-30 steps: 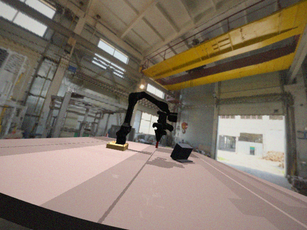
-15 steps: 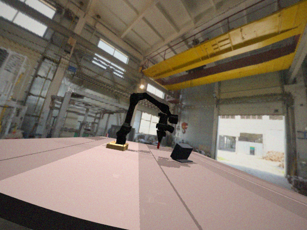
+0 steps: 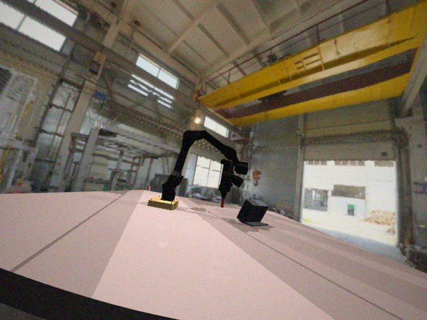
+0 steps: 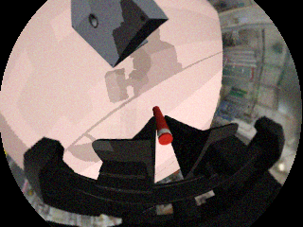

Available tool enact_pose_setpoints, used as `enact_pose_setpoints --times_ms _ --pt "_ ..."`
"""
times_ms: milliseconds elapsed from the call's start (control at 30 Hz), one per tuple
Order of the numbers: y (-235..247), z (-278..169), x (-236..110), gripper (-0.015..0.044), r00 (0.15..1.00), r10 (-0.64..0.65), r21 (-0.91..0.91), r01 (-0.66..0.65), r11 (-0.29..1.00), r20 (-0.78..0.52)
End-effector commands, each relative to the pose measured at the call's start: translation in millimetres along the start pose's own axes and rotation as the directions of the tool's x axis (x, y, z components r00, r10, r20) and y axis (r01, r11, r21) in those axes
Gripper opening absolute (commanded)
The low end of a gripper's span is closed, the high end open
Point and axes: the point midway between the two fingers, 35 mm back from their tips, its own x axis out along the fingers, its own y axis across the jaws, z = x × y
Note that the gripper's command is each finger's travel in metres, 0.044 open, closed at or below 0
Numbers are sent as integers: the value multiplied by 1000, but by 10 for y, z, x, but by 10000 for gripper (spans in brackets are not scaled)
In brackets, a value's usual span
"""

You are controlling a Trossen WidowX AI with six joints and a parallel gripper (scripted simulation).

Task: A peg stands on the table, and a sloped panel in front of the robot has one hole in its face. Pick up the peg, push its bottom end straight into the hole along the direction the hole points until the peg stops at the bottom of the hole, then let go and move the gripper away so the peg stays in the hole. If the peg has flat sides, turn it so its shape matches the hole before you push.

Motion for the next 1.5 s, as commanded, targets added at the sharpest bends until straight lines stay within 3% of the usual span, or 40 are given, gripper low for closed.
enact_pose_setpoints --times_ms 0,1467 --pt "27 39 -10 0 1000 -23 -38 24 999 9" --pt "445 314 -127 0 960 -247 -421 280 863 132"
